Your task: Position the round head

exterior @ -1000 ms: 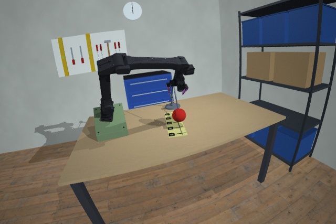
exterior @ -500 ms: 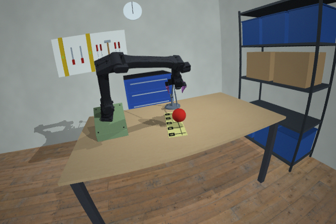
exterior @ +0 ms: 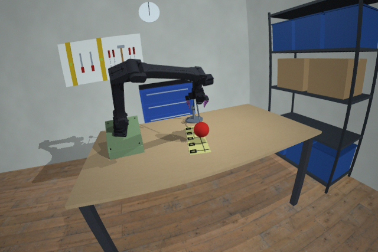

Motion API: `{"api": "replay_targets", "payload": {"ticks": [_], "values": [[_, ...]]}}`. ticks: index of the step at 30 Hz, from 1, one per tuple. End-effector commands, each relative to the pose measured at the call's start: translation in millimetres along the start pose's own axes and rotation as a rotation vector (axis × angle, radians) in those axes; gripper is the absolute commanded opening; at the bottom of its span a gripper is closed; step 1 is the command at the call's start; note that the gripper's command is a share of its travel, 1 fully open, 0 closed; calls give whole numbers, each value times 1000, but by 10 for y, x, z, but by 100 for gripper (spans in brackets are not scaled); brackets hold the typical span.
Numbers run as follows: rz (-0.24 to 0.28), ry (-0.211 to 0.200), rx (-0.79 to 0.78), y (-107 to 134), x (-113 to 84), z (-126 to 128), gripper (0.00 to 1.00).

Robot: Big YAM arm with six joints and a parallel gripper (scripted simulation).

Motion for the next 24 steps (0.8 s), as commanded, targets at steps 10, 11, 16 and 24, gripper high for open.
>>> {"api": "replay_targets", "payload": {"ticks": [10, 11, 16, 24], "values": [[6, -25, 4, 30, 185, 42, 100], [6, -26, 4, 36, 203, 40, 100], [8, -30, 3, 67, 297, 32, 100], [10, -37, 1, 115, 446, 19, 100]]}}
Point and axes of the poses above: the point where the finger pads meet when closed, its own x axis out along the fingers, its own z axis across the jaws, y = z × x, the point moved 5 cm from there along -x, back along the fingers, and after that the axes turned 3 degrees about x, right-handed, at the moved point
